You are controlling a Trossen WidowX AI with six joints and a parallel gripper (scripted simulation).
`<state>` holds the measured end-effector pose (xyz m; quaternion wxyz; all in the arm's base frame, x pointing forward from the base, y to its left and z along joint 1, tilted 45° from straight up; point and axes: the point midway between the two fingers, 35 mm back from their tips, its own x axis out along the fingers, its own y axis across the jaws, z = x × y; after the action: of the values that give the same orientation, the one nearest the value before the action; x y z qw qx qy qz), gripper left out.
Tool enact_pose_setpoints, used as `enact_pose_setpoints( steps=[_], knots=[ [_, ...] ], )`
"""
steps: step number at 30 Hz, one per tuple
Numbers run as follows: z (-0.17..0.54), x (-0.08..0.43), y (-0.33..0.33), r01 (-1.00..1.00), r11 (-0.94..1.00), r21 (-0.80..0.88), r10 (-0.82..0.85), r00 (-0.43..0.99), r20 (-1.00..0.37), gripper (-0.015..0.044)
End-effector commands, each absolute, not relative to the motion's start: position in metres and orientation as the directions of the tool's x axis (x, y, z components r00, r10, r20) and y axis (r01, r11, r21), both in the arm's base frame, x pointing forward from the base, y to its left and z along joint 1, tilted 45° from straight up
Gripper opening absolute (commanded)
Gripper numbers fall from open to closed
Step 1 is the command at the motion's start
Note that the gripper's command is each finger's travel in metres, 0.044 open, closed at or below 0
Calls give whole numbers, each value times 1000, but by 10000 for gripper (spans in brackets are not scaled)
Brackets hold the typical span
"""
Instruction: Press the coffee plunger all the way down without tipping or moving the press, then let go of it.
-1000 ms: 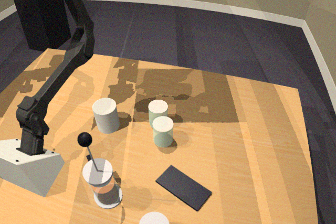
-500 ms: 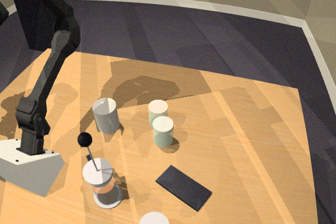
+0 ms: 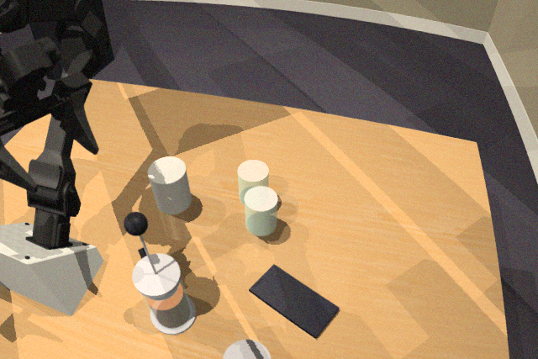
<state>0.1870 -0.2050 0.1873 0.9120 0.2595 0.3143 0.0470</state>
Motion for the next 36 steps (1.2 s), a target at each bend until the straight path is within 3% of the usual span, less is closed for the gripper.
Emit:
enact_pose_setpoints(
  steps=[1,11,36],
  knots=[
    [182,204,-176,4,715,699,388,829,-403,440],
    [140,199,-135,-22,714,700,404,829,-386,440],
    [127,224,-122,-24,716,698,406,827,-388,440]
  ],
)
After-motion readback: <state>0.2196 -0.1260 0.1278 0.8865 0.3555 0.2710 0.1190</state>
